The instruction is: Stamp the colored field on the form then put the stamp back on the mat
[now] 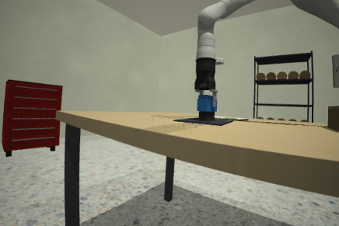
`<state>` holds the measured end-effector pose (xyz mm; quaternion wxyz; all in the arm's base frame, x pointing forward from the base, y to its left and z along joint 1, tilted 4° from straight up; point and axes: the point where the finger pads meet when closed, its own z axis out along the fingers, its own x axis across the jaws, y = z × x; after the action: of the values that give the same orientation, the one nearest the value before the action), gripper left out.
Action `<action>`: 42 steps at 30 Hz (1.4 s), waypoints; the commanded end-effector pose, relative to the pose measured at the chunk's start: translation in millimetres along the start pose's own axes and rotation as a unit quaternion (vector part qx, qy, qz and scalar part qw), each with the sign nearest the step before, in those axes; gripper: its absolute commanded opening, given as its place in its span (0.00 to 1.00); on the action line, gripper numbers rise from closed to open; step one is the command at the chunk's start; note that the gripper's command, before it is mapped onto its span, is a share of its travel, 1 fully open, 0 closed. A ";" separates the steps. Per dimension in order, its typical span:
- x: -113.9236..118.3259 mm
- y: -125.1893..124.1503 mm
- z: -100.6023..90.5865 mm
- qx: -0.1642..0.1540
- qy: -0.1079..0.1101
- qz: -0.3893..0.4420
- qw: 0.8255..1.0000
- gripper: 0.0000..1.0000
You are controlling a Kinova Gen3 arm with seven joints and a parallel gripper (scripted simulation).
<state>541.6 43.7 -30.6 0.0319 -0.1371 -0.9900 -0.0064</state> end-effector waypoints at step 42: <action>-0.6 0.3 3.1 0.000 -0.001 0.000 1.000 1.00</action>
<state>541.3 43.8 -34.6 0.0321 -0.1371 -0.9900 -0.0063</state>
